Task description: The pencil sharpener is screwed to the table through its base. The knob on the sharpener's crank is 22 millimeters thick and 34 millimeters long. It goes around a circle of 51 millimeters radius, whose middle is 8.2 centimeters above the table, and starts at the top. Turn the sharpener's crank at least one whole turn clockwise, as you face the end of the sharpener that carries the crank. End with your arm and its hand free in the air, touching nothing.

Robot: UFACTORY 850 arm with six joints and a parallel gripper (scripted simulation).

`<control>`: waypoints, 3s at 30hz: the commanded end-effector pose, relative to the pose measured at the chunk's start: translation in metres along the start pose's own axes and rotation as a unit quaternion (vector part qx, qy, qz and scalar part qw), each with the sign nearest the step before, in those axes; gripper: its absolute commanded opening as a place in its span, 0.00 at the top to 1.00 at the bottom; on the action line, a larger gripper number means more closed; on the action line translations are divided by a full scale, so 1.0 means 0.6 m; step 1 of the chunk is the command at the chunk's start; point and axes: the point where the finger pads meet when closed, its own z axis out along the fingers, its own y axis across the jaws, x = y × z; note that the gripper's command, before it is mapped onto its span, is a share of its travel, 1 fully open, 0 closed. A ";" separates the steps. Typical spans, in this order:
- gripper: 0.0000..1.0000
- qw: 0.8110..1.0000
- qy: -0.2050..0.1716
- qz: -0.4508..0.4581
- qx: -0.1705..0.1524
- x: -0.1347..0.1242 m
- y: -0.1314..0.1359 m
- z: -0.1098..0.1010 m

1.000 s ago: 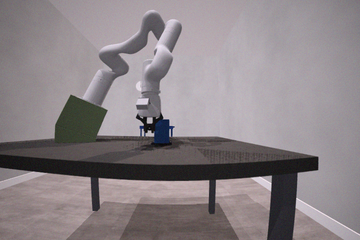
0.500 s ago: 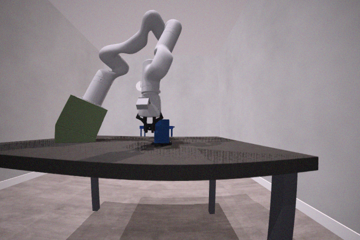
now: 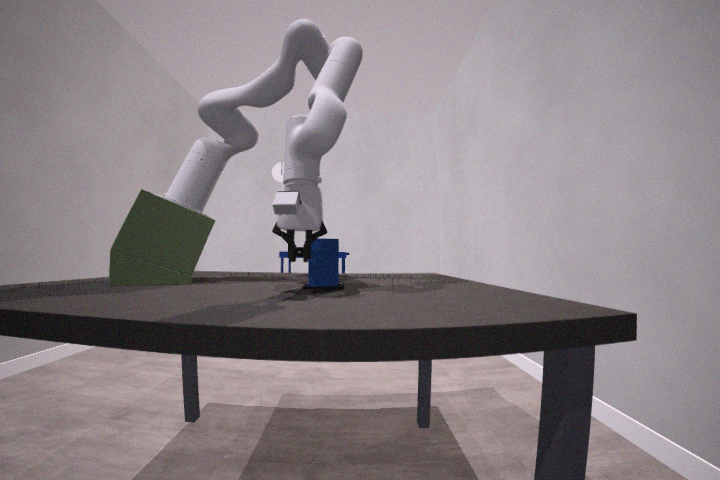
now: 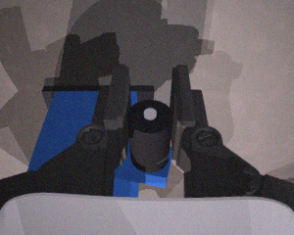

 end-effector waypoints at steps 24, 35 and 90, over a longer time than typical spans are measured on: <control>1.00 1.000 0.000 0.000 0.001 0.001 -0.047 -0.059; 1.00 1.000 0.000 0.000 0.001 0.001 -0.073 -0.067; 0.46 1.000 0.000 0.000 0.001 0.001 -0.084 -0.068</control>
